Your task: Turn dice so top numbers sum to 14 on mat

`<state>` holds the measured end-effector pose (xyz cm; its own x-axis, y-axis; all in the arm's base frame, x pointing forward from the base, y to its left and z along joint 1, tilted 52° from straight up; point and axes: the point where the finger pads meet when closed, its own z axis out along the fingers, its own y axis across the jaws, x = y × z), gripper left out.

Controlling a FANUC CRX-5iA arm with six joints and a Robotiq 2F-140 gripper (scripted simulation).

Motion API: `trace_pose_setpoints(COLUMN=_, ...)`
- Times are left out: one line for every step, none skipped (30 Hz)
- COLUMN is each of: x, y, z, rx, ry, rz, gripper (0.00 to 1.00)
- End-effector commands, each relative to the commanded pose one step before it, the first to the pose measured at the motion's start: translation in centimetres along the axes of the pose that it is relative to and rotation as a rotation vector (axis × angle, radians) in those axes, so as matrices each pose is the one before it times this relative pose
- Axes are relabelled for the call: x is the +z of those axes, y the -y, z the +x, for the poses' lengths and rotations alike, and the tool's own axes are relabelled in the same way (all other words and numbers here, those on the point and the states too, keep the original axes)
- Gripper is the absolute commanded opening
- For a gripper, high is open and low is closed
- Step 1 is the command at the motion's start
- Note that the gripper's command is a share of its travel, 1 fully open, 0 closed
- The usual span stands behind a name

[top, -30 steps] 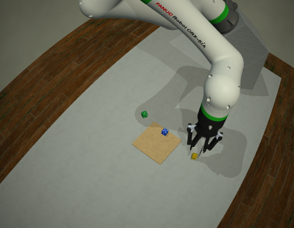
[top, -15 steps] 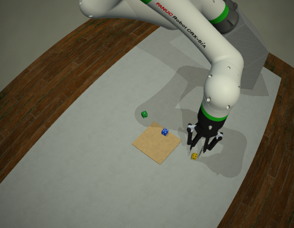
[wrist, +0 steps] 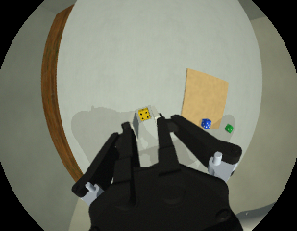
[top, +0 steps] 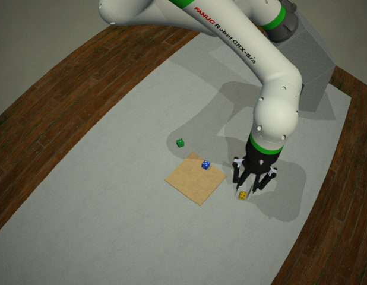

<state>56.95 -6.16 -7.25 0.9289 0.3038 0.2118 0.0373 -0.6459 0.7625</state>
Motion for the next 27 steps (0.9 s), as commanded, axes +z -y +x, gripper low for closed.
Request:
trace_pose_setpoints(x=0.384, y=0.019, z=0.019, rx=0.00006, ry=-0.00052, rz=0.00025, gripper=0.21)
trace_pose_setpoints(x=0.153, y=0.000, z=0.000, rx=0.00000, ry=0.00000, rz=0.00001, gripper=0.21)
trace_pose_setpoints(x=0.145, y=0.000, z=0.001, rx=0.00000, ry=0.00000, rz=-0.00001, gripper=0.21)
trace_pose_setpoints(x=0.134, y=0.000, z=0.000, rx=0.00000, ry=0.00000, rz=0.00000, gripper=0.21)
trace_pose_setpoints(x=0.122, y=0.000, z=-0.001, rx=0.00000, ry=0.00000, rz=0.00001, gripper=0.21)
trace_pose_setpoints(x=0.107, y=0.000, z=0.001, rx=0.00000, ry=0.00000, rz=-0.00001, gripper=0.21)
trace_pose_setpoints(x=0.091, y=0.000, z=0.000, rx=0.00000, ry=0.00000, rz=0.00000, gripper=0.21)
trace_pose_setpoints(x=0.075, y=0.000, z=0.000, rx=0.00000, ry=0.00000, rz=0.00000, gripper=0.21)
trace_pose_setpoints(x=0.058, y=0.000, z=0.000, rx=0.00000, ry=0.00000, rz=0.00000, gripper=0.21)
trace_pose_setpoints(x=0.042, y=0.000, z=0.000, rx=0.00000, ry=0.00000, rz=0.00000, gripper=0.21)
trace_pose_setpoints(x=0.028, y=0.000, z=0.000, rx=0.00000, ry=0.00000, rz=0.00000, gripper=0.21)
trace_pose_setpoints(x=0.015, y=0.000, z=0.000, rx=0.00000, ry=0.00000, rz=0.00000, gripper=0.21)
trace_pose_setpoints(x=0.006, y=0.000, z=0.000, rx=0.00000, ry=0.00000, rz=0.00000, gripper=0.21)
trace_pose_setpoints(x=0.000, y=0.000, z=0.000, rx=0.00000, ry=0.00000, rz=0.00000, gripper=0.21)
trace_pose_setpoints(x=0.000, y=0.000, z=0.000, rx=0.00000, ry=0.00000, rz=0.00000, gripper=0.21)
trace_pose_setpoints(x=0.001, y=0.000, z=0.000, rx=0.00000, ry=0.00000, rz=0.00000, gripper=0.21)
trace_pose_setpoints(x=0.000, y=0.000, z=0.000, rx=0.00000, ry=0.00000, rz=0.00000, gripper=0.21)
trace_pose_setpoints(x=0.000, y=0.000, z=0.000, rx=0.00000, ry=0.00000, rz=0.00000, gripper=0.21)
trace_pose_setpoints(x=0.000, y=0.000, z=0.000, rx=0.00000, ry=0.00000, rz=0.00000, gripper=0.21)
trace_pose_setpoints(x=0.000, y=0.000, z=0.000, rx=0.00000, ry=0.00000, rz=0.00000, gripper=0.21)
trace_pose_setpoints(x=0.000, y=0.000, z=0.000, rx=0.00000, ry=0.00000, rz=0.00000, gripper=0.21)
trace_pose_setpoints(x=0.000, y=0.000, z=0.000, rx=0.00000, ry=0.00000, rz=0.00000, gripper=0.21)
trace_pose_setpoints(x=0.000, y=0.000, z=0.000, rx=0.00000, ry=0.00000, rz=0.00000, gripper=0.21)
trace_pose_setpoints(x=0.000, y=0.000, z=0.000, rx=0.00000, ry=0.00000, rz=0.00000, gripper=0.21)
trace_pose_setpoints(x=0.000, y=0.000, z=0.000, rx=0.00000, ry=0.00000, rz=0.00000, gripper=0.21)
trace_pose_setpoints(x=0.000, y=0.000, z=0.000, rx=0.00000, ry=0.00000, rz=0.00000, gripper=0.21)
trace_pose_setpoints(x=0.000, y=0.000, z=0.000, rx=0.00000, ry=0.00000, rz=0.00000, gripper=0.21)
